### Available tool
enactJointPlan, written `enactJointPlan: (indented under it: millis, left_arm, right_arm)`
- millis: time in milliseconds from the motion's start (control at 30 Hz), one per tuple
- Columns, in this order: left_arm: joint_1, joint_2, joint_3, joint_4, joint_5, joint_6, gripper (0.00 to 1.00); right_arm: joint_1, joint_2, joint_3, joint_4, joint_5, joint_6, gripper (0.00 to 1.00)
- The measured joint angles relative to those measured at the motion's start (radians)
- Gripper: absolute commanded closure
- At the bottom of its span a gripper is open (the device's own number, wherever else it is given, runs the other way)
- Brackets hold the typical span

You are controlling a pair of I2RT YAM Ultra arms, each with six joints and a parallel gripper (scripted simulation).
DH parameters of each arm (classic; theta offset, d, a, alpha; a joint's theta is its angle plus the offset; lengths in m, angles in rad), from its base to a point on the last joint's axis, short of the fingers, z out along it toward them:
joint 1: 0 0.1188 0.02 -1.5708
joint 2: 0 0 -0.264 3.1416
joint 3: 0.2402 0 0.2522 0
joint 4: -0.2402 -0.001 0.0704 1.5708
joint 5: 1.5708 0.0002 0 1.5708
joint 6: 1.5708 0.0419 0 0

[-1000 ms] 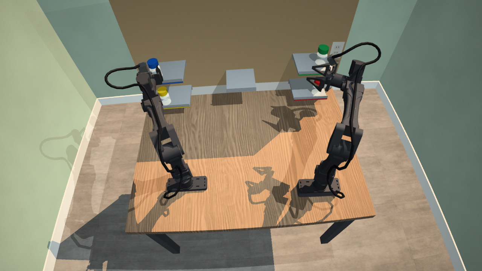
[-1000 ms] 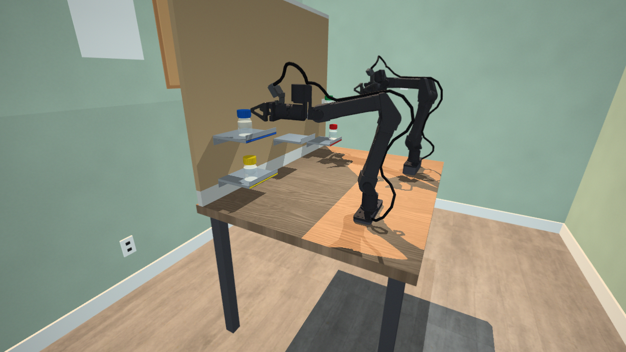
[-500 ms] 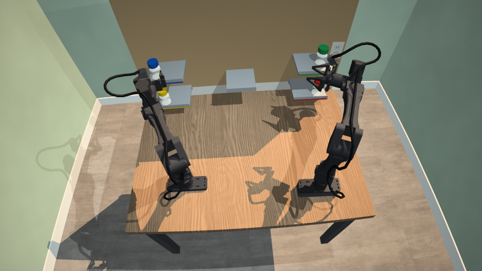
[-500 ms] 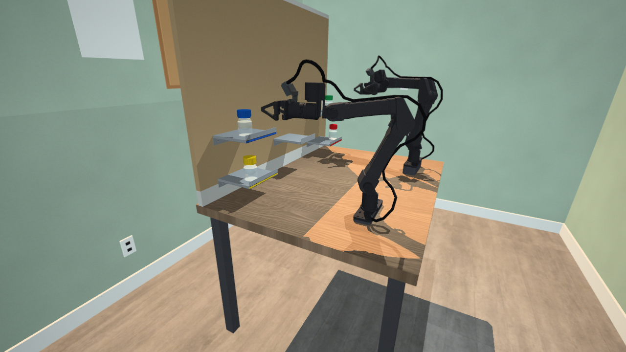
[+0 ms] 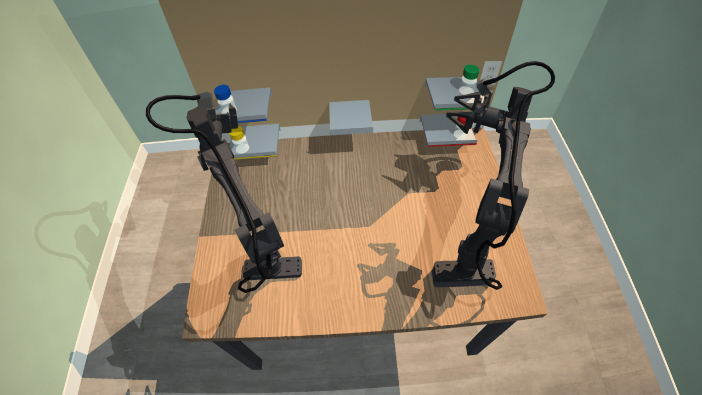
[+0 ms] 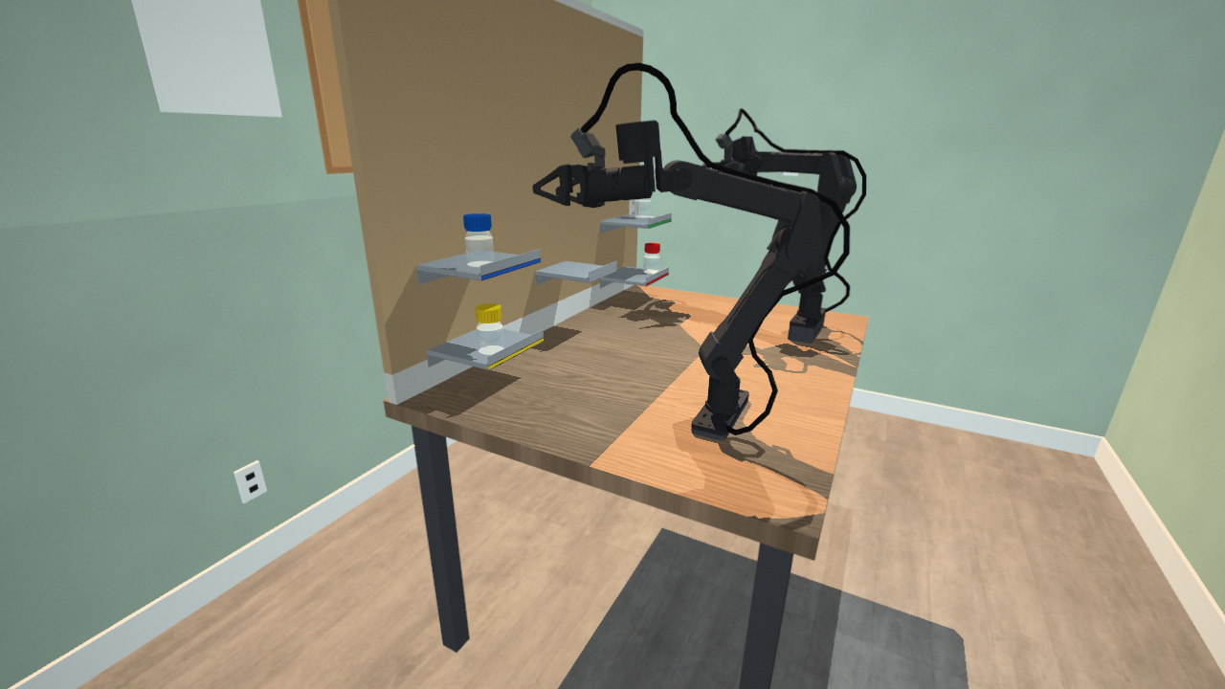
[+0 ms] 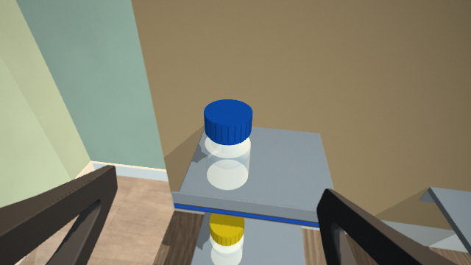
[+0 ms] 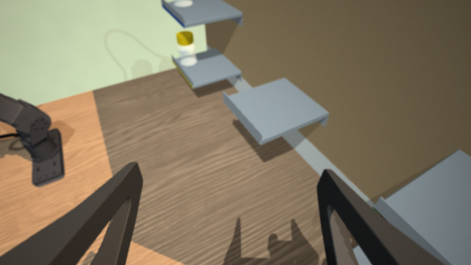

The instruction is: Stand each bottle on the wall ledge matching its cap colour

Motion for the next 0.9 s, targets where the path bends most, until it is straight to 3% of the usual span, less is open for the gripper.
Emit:
enactJointPlan:
  millis: [333,900]
  left_arm:
    - [0.016,0.0,0.093,-0.138,0.01,0.043,0.0]
    - [0.017,0.008,0.096,-0.166,0.01,0.049,0.0]
  right_arm:
    - [0.0,0.0,0.0,0.0,0.0,0.0,0.11]
    - [0.0,0.0,0.0,0.0,0.0,0.0,0.11]
